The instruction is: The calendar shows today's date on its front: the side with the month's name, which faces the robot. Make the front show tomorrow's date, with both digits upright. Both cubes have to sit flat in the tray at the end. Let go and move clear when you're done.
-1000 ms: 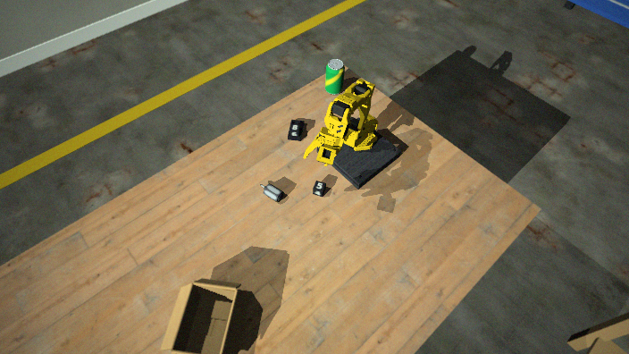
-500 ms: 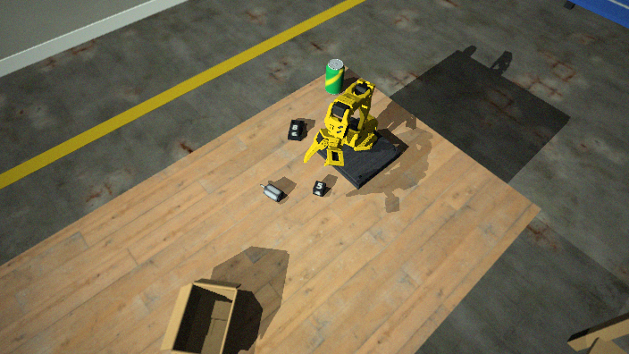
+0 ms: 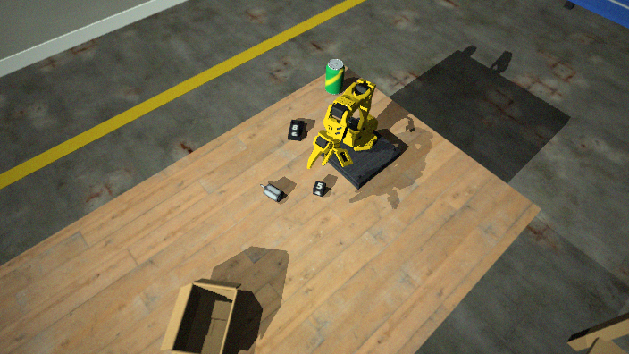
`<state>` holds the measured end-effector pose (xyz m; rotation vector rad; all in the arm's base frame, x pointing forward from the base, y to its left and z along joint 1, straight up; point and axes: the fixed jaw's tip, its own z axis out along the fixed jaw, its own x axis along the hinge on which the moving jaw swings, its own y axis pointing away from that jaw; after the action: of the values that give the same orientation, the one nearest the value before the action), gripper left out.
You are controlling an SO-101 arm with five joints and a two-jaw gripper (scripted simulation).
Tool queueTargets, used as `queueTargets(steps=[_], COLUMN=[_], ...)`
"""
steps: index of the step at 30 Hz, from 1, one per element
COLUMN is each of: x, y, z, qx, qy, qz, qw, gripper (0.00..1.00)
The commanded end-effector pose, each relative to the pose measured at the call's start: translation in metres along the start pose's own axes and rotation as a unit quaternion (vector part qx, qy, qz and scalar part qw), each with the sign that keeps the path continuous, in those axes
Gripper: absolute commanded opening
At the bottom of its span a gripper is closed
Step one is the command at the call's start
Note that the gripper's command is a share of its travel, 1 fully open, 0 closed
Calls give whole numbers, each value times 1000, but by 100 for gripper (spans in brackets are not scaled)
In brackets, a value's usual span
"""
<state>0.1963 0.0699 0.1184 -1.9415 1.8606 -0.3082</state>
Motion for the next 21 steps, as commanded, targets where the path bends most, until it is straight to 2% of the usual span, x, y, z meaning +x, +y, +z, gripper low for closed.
queueTargets(steps=[1, 12, 21], x=[4, 10, 12], y=[0, 2, 3], z=[1, 4, 6], qx=[7, 7, 7], qy=[1, 6, 7], qz=[-40, -196, -248], qw=[999, 981, 969], gripper=[35, 35, 35])
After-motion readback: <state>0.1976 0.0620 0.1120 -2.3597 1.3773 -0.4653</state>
